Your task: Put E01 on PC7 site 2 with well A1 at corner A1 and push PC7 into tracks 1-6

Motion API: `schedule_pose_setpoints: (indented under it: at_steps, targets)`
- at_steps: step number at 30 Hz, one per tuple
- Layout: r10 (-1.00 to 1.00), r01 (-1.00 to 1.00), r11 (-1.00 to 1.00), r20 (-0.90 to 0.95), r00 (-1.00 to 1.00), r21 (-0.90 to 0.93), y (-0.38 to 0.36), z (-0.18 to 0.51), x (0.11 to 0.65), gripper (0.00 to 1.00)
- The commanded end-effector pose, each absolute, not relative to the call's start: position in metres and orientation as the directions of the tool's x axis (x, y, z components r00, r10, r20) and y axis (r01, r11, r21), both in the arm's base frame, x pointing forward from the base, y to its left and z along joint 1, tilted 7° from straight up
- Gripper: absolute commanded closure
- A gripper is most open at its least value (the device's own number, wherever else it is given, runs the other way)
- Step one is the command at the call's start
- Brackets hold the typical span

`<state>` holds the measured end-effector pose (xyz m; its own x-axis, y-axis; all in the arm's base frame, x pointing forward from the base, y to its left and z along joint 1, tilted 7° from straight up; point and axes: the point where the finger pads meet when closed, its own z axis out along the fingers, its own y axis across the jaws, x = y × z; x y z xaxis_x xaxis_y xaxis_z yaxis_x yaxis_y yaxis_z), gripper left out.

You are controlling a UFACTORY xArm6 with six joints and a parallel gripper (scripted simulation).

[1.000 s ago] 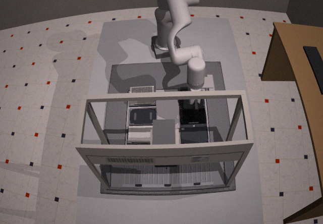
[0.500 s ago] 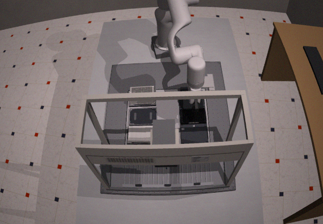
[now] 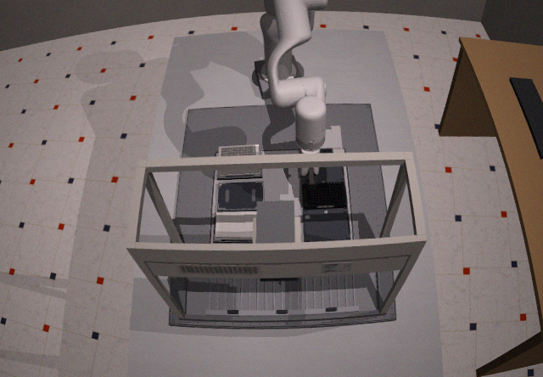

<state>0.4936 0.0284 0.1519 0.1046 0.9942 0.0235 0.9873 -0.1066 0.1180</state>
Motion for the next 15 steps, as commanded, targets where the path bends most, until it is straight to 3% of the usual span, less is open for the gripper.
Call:
schedule_pose_setpoints:
  at_steps: [1, 15]
  targets:
    - [0.994, 0.987, -0.106, 0.026, 0.104, 0.123, 0.001, 0.15, 0.492, 0.0]
    - [0.994, 0.987, -0.106, 0.025, 0.104, 0.123, -0.019, 0.147, 0.489, 0.0]
